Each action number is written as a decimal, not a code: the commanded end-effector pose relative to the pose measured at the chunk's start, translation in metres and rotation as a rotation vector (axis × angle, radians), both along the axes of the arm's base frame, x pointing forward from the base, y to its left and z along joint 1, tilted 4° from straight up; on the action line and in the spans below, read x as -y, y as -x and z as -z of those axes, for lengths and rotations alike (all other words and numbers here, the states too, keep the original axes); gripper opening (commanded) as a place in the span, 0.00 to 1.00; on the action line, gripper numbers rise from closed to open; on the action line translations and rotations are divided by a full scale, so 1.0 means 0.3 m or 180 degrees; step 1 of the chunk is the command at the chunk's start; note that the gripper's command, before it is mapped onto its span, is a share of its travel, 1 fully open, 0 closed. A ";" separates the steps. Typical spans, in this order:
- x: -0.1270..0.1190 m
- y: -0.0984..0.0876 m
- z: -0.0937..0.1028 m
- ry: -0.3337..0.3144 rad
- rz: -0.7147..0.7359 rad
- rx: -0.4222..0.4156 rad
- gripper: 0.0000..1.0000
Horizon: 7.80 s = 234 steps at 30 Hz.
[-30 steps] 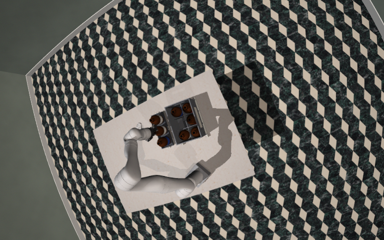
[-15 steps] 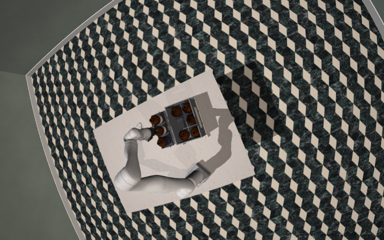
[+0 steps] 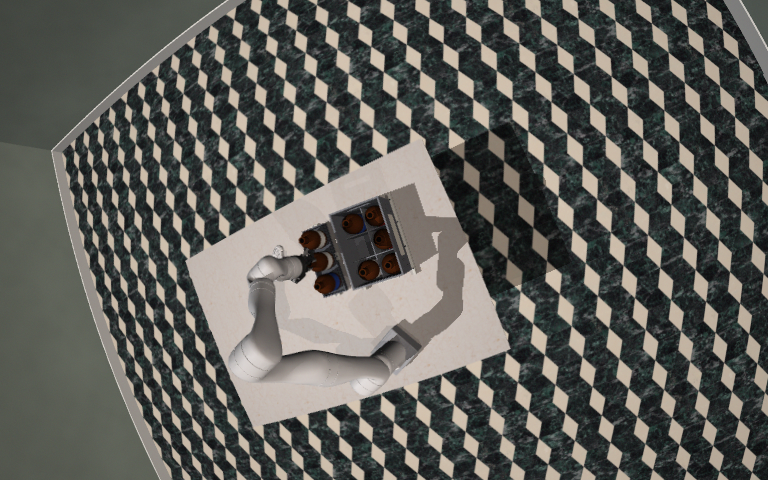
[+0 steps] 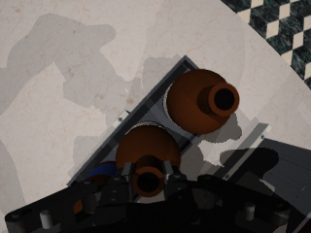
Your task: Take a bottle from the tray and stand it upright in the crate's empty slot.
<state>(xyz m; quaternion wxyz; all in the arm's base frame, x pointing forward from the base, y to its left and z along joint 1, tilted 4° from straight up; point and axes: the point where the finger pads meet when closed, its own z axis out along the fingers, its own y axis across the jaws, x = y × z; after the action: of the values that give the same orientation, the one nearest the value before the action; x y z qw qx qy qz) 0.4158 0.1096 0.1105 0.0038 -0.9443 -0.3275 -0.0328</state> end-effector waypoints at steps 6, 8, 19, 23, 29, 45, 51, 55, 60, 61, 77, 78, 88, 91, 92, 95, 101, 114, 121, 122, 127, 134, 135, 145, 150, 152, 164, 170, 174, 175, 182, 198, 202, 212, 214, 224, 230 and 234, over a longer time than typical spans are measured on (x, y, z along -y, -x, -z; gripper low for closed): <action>-0.001 -0.001 -0.001 -0.0001 0.0000 0.0004 0.00; -0.001 -0.001 -0.001 -0.0001 0.0000 0.0004 0.00; -0.001 -0.001 -0.001 -0.0001 0.0000 0.0004 0.00; -0.001 -0.001 -0.002 -0.0001 0.0000 0.0004 0.00; -0.001 -0.001 -0.008 -0.0001 0.0000 0.0004 0.00; -0.002 0.002 -0.050 -0.0001 0.0000 0.0004 0.00; -0.003 0.003 -0.074 -0.0001 0.0000 0.0004 0.00; -0.003 0.003 -0.082 -0.0001 0.0000 0.0004 0.00; -0.003 0.005 -0.101 -0.0001 0.0000 0.0004 0.00; -0.003 0.005 -0.104 -0.0001 0.0000 0.0004 0.00; -0.004 0.006 -0.132 -0.0001 0.0000 0.0004 0.00; -0.004 0.006 -0.133 -0.0001 0.0000 0.0004 0.00; -0.004 0.006 -0.134 -0.0001 0.0000 0.0004 0.00; -0.004 0.006 -0.134 -0.0001 0.0000 0.0004 0.00; -0.004 0.006 -0.134 -0.0001 0.0000 0.0004 0.00; -0.004 0.006 -0.134 -0.0001 0.0000 0.0004 0.00; -0.004 0.006 -0.134 -0.0001 0.0000 0.0004 0.00; -0.004 0.006 -0.134 -0.0001 0.0000 0.0004 0.00; -0.004 0.006 -0.134 -0.0001 0.0000 0.0004 0.00; -0.004 0.006 -0.134 -0.0001 0.0000 0.0004 0.00; -0.004 0.007 -0.136 -0.0001 0.0000 0.0004 0.00; -0.004 0.007 -0.145 -0.0001 0.0000 0.0004 0.00; -0.004 0.007 -0.148 -0.0001 0.0000 0.0004 0.00; -0.003 0.009 -0.172 -0.0001 0.0000 0.0004 0.00; -0.003 0.010 -0.191 -0.0001 0.0000 0.0004 0.00; -0.002 0.010 -0.200 -0.0001 0.0000 0.0004 0.00; -0.001 0.013 -0.239 -0.0001 0.0000 0.0004 0.00; -0.001 0.014 -0.256 -0.0001 0.0000 0.0004 0.00; -0.001 0.014 -0.260 -0.0001 0.0000 0.0004 0.00; -0.001 0.014 -0.261 -0.0001 0.0000 0.0004 0.00; 0.000 0.014 -0.268 -0.0001 0.0000 0.0004 0.00; 0.000 0.014 -0.269 -0.0001 0.0000 0.0004 0.00; 0.000 0.014 -0.269 -0.0001 0.0000 0.0004 0.00; 0.000 0.014 -0.269 -0.0001 0.0000 0.0004 0.00; 0.000 0.014 -0.269 -0.0001 0.0000 0.0004 0.00; 0.000 0.014 -0.269 -0.0001 0.0000 0.0004 0.00; 0.000 0.014 -0.270 -0.0001 0.0000 0.0004 0.00; 0.000 0.015 -0.275 -0.0001 0.0000 0.0004 0.00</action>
<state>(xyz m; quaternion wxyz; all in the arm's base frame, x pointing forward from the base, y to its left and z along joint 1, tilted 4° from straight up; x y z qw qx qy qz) 0.4108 0.1095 0.1913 0.0038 -0.9443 -0.3276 -0.0318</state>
